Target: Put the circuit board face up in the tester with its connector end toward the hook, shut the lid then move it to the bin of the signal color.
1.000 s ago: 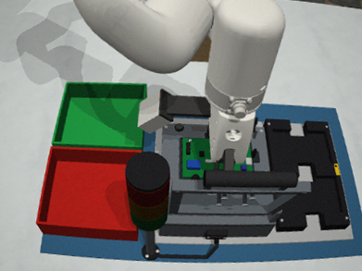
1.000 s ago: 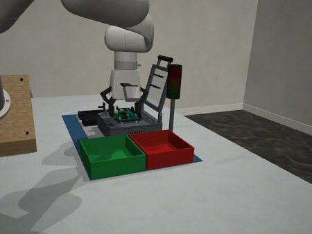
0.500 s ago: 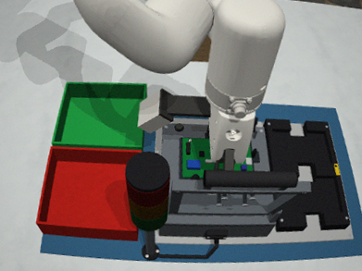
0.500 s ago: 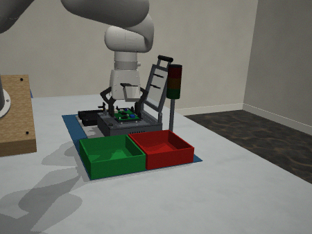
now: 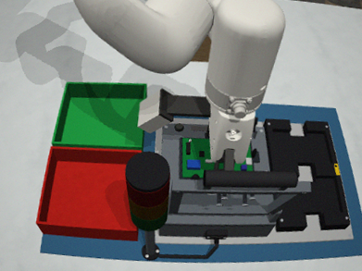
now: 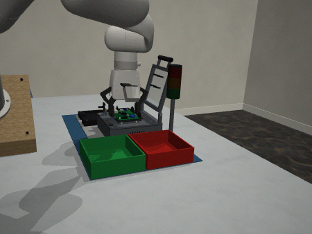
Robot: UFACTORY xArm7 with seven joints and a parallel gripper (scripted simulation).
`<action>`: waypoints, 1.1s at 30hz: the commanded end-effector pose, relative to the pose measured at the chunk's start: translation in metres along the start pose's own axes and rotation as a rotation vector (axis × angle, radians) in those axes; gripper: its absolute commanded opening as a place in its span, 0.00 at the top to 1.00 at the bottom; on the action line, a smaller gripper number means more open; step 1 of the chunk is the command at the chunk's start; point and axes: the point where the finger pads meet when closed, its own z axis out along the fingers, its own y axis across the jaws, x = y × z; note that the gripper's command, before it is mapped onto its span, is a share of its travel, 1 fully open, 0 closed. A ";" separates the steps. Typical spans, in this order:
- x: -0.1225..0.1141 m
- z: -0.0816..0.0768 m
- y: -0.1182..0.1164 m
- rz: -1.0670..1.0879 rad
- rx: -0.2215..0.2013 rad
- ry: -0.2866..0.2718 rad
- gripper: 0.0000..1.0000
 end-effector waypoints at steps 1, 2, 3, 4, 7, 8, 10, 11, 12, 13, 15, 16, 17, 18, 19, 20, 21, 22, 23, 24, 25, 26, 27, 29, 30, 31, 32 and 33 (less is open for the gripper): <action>-0.001 -0.002 -0.001 0.000 0.004 -0.002 0.00; -0.001 -0.003 -0.001 0.000 0.004 -0.002 0.00; -0.001 -0.004 -0.001 0.000 0.004 -0.002 0.00; -0.001 -0.005 -0.001 0.000 0.004 -0.002 0.00; -0.001 -0.014 -0.001 0.000 0.004 -0.002 0.00; -0.001 -0.018 -0.001 0.000 0.004 -0.002 0.00; -0.001 -0.029 -0.001 0.000 0.004 -0.002 0.00; -0.001 -0.029 -0.001 0.000 0.004 -0.002 0.00; -0.001 -0.029 -0.001 0.000 0.004 -0.002 0.00; -0.001 -0.035 -0.001 0.000 0.004 -0.002 0.00; -0.001 -0.050 -0.001 0.000 0.004 -0.002 0.00; -0.001 -0.058 -0.001 0.000 0.004 -0.002 0.00; -0.001 -0.067 -0.001 0.000 0.004 -0.002 0.00; -0.001 -0.077 -0.001 0.000 0.004 -0.002 0.00; -0.001 -0.086 -0.001 0.000 0.004 -0.002 0.00; -0.001 -0.096 -0.001 0.000 0.004 -0.002 0.00; -0.001 -0.106 -0.001 0.000 0.004 -0.002 0.00; -0.001 -0.117 -0.001 0.000 0.004 -0.002 0.00; -0.001 -0.127 -0.001 0.000 0.004 -0.002 0.00; -0.001 -0.138 -0.001 0.000 0.004 -0.002 0.00; -0.001 -0.148 -0.001 0.000 0.004 -0.002 0.00; -0.001 -0.158 -0.001 0.000 0.004 -0.002 0.00; -0.001 -0.168 -0.001 0.000 0.004 -0.002 0.00; -0.001 -0.168 -0.001 0.000 0.004 -0.002 0.00; -0.001 -0.178 0.000 0.000 0.004 -0.002 0.00; -0.001 -0.187 0.000 0.000 0.004 -0.002 0.00; 0.000 -0.196 0.000 0.000 0.004 -0.002 0.00; 0.000 -0.204 0.000 0.000 0.004 -0.002 0.00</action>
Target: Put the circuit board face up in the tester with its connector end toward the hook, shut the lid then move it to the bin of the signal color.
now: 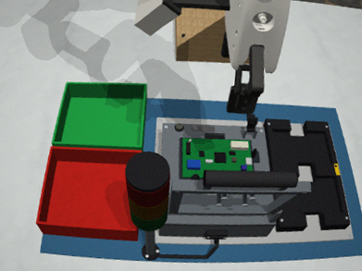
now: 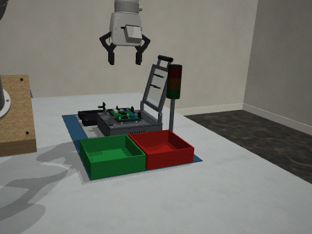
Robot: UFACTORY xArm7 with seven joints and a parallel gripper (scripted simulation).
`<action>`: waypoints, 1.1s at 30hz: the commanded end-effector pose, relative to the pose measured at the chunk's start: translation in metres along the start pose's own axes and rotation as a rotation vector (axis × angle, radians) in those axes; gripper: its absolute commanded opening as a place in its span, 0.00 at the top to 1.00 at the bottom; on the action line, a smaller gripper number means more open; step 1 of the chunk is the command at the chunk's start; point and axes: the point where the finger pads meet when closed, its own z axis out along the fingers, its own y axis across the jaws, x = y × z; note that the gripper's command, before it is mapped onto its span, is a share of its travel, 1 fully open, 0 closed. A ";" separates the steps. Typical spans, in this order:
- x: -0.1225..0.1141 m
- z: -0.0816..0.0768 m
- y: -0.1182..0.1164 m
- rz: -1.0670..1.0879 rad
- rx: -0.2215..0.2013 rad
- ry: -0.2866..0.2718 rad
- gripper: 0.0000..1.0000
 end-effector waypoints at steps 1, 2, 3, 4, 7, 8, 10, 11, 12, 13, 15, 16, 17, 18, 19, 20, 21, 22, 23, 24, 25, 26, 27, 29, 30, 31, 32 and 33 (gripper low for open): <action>0.000 -0.035 -0.002 0.001 0.006 -0.001 0.00; 0.000 -0.042 -0.002 0.001 0.006 -0.001 0.00; 0.000 -0.049 -0.001 0.001 0.006 -0.001 0.00; 0.000 -0.055 -0.001 0.001 0.006 -0.001 0.00; 0.000 -0.068 -0.001 0.001 0.006 -0.001 0.00; 0.000 -0.071 -0.001 0.001 0.006 -0.001 0.00; 0.000 -0.076 -0.001 0.001 0.006 -0.001 0.00; 0.000 -0.077 -0.001 0.001 0.006 -0.001 0.00; 0.000 -0.077 -0.001 0.001 0.006 -0.001 0.00; 0.000 -0.077 -0.001 0.001 0.006 -0.001 0.00; 0.000 -0.078 -0.001 0.001 0.006 -0.001 0.00; 0.000 -0.078 -0.001 0.001 0.006 -0.001 0.00; 0.000 -0.078 -0.001 0.001 0.006 -0.001 0.00; 0.000 -0.078 -0.001 0.001 0.006 -0.001 0.49; 0.000 -0.078 -0.001 0.001 0.006 -0.001 0.49; 0.000 -0.078 -0.001 0.001 0.006 -0.001 0.49; 0.000 -0.078 -0.001 0.001 0.006 -0.001 0.49; 0.000 -0.078 -0.001 0.001 0.006 -0.001 0.49; 0.000 -0.078 -0.001 0.001 0.006 -0.001 0.49; 0.000 -0.078 -0.001 0.001 0.006 -0.001 0.49; 0.000 -0.078 -0.001 0.001 0.006 -0.001 0.49; 0.000 -0.078 -0.001 0.001 0.006 -0.001 0.49; 0.000 -0.078 -0.001 0.001 0.006 -0.001 0.49; 0.000 -0.078 -0.002 0.001 0.006 -0.001 0.49; 0.000 -0.078 -0.002 0.001 0.006 -0.001 0.49; 0.000 -0.078 -0.003 0.001 0.006 -0.001 0.49; 0.000 -0.078 -0.006 0.001 0.006 -0.001 0.49; 0.000 -0.078 -0.010 0.001 0.006 -0.001 0.49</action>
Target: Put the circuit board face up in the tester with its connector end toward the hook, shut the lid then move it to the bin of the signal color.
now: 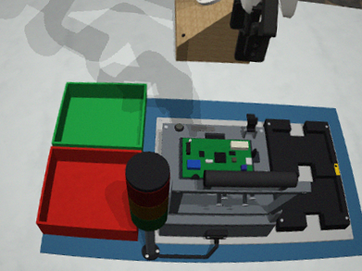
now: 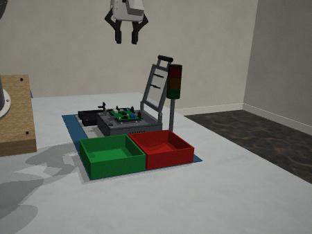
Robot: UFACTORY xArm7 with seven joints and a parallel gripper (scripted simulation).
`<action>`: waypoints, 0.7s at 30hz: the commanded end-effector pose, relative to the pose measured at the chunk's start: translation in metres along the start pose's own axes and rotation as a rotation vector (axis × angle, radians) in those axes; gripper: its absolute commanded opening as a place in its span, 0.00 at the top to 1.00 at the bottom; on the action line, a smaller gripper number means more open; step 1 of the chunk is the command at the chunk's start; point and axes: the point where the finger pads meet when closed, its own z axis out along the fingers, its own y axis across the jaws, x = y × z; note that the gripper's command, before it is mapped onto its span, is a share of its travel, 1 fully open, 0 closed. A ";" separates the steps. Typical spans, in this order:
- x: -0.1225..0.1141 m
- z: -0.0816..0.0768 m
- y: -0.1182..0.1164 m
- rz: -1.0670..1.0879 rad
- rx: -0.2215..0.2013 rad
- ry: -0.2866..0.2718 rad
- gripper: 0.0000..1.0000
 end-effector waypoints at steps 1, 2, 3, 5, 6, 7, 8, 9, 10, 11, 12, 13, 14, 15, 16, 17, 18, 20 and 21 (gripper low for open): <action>0.000 -0.002 -0.012 0.000 0.004 -0.003 0.49; 0.000 -0.002 -0.019 0.000 0.004 -0.003 0.49; 0.000 -0.002 -0.026 0.000 0.004 -0.003 0.49; 0.000 -0.002 -0.044 0.000 0.004 -0.003 0.49; 0.000 -0.002 -0.054 0.000 0.004 -0.003 0.49; 0.000 -0.002 -0.065 0.000 0.004 -0.003 0.49; 0.000 -0.002 -0.075 0.000 0.004 -0.003 0.49; 0.000 -0.002 -0.085 0.000 0.004 -0.003 0.49; 0.000 -0.002 -0.094 0.000 0.004 -0.003 0.49; 0.000 -0.002 -0.103 0.000 0.004 -0.003 0.49; 0.000 -0.002 -0.111 0.000 0.004 -0.003 0.49; 0.000 -0.002 -0.111 0.000 0.004 -0.003 0.49; 0.000 -0.002 -0.111 0.000 0.004 -0.003 0.49; 0.000 -0.002 -0.118 0.000 0.004 -0.003 0.49; 0.000 -0.002 -0.125 0.000 0.004 -0.003 0.49; 0.000 -0.002 -0.130 0.000 0.004 -0.003 0.49; 0.000 -0.002 -0.135 0.000 0.004 -0.003 0.49; 0.000 -0.002 -0.141 0.000 0.004 -0.003 0.49; 0.000 -0.002 -0.142 0.000 0.004 -0.003 0.49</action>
